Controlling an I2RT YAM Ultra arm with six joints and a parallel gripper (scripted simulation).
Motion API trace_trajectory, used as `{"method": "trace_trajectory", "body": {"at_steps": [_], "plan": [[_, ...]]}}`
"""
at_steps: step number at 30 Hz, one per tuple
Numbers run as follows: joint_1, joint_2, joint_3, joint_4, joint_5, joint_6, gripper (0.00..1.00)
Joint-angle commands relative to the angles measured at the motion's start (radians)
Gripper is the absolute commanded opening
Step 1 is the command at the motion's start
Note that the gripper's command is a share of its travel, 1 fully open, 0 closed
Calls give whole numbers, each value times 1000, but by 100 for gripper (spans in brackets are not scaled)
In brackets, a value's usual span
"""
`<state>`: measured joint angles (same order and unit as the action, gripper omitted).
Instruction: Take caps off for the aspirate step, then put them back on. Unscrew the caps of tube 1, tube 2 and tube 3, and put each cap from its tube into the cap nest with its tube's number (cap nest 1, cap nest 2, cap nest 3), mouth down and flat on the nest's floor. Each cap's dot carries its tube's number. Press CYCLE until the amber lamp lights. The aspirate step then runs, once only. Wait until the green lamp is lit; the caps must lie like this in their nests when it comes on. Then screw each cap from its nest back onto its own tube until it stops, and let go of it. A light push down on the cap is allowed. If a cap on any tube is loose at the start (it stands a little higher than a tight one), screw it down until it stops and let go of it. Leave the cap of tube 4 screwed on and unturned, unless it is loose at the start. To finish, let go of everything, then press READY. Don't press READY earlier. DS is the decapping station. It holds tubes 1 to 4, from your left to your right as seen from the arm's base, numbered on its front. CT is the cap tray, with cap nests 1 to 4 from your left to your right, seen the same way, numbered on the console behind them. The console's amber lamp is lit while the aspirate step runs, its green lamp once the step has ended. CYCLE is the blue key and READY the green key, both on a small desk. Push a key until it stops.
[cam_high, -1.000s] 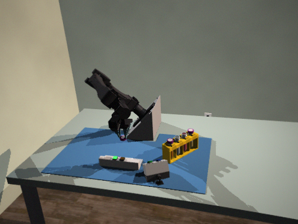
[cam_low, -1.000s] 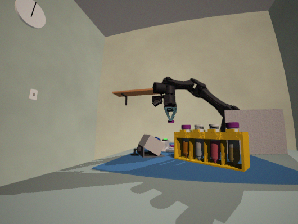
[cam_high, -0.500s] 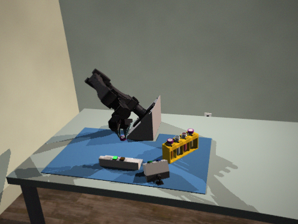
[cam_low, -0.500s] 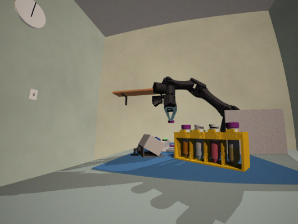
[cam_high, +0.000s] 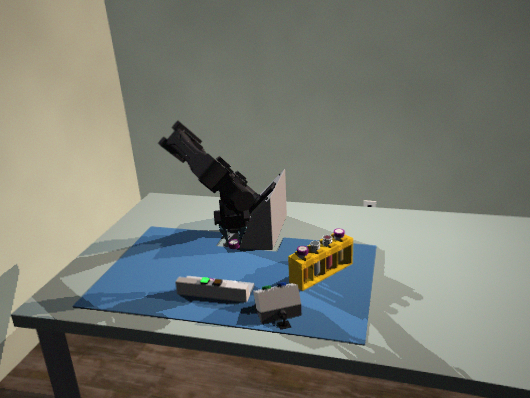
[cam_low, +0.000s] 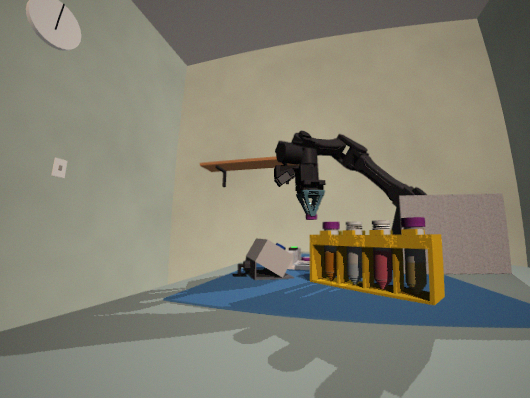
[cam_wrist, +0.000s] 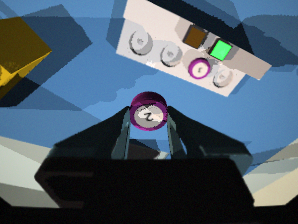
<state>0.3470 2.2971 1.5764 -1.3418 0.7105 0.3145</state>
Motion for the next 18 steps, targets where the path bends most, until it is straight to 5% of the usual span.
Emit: {"method": "trace_trajectory", "body": {"at_steps": [1, 18], "plan": [[50, -1, -2, 18, -17, -174, 0], [213, 135, -20, 65, -102, -830, 0]]}}
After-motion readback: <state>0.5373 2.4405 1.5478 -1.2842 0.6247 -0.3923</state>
